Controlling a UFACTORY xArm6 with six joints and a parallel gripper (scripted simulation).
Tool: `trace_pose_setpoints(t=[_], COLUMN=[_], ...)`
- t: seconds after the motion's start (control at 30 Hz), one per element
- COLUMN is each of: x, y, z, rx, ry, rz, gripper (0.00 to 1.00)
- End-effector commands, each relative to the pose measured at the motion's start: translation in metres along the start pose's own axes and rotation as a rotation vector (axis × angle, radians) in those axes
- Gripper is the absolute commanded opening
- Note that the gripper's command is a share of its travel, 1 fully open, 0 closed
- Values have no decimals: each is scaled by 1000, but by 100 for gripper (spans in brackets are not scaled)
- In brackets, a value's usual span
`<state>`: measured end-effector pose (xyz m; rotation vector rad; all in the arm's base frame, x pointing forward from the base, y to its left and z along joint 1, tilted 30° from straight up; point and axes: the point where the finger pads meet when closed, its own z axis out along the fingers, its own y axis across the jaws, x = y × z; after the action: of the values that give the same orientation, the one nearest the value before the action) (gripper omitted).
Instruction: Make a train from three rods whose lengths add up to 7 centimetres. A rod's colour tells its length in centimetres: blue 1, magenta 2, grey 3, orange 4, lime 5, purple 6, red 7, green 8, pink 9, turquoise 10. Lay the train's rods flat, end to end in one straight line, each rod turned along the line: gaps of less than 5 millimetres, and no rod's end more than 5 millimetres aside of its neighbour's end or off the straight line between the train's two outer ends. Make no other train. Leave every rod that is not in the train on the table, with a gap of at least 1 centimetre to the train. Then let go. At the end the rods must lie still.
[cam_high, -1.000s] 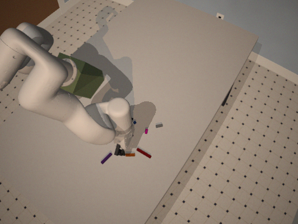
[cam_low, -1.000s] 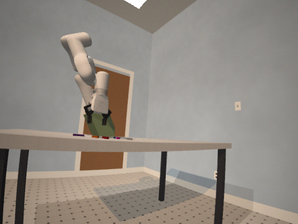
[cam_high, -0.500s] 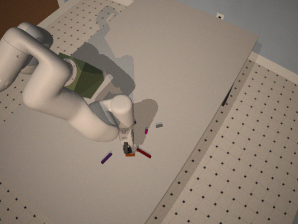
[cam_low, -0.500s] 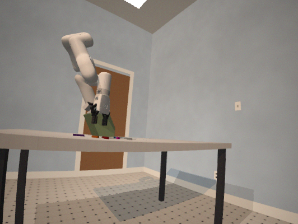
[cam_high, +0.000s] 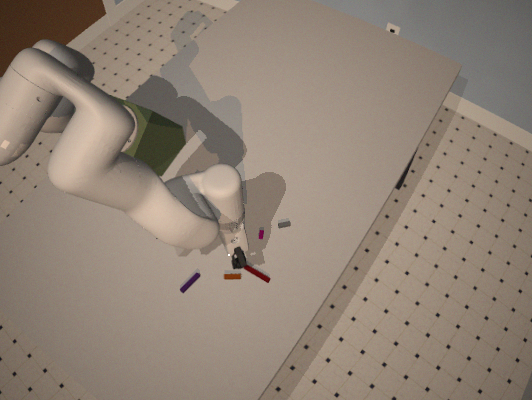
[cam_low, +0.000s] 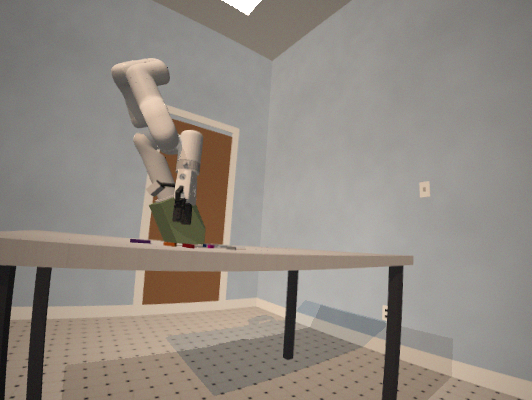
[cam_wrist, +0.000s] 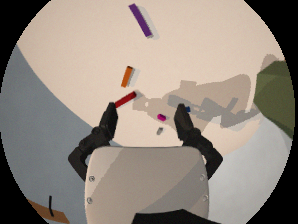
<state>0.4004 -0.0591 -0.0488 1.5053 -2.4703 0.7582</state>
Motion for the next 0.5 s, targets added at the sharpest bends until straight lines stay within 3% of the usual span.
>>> trace_pose_setpoints(t=[0.0,0.47], x=[-6,-17], y=[2,9], z=[-1,-1], rx=[-16,-16], ry=[1,-2], rz=[-166,-505], gripper=[100,100])
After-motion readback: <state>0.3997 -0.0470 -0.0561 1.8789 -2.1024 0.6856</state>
